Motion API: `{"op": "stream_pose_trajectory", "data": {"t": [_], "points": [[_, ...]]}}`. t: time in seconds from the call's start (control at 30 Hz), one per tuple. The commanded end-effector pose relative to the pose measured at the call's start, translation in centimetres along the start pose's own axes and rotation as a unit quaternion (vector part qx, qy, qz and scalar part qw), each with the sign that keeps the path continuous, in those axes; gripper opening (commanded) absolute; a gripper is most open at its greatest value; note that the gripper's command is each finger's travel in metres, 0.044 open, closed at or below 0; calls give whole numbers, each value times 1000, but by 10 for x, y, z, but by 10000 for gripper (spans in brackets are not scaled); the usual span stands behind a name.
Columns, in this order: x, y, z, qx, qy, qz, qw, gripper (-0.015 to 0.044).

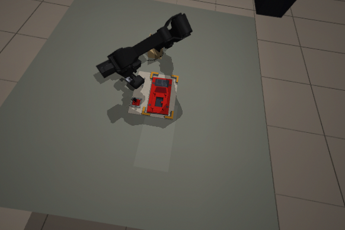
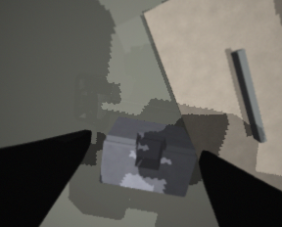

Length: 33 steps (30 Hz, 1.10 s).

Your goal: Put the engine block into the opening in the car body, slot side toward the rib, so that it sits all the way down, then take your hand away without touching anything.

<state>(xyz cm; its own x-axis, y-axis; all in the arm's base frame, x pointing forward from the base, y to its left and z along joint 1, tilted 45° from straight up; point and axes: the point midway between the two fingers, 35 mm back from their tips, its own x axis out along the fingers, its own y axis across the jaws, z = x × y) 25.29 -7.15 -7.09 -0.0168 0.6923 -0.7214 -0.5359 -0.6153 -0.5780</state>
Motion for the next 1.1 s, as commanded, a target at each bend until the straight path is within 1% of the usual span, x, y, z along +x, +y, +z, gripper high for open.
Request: {"op": "stream_pose_trajectory", "data": {"t": [0.0,0.17,0.5,1.07], "points": [[0,0,0,0,0,0,1000,440],[-3,0,0,0,-2,-1,1000,440],[-44,1,-1,0,-4,-1,1000,440],[-41,0,0,3,-3,-3,1000,440]]}}
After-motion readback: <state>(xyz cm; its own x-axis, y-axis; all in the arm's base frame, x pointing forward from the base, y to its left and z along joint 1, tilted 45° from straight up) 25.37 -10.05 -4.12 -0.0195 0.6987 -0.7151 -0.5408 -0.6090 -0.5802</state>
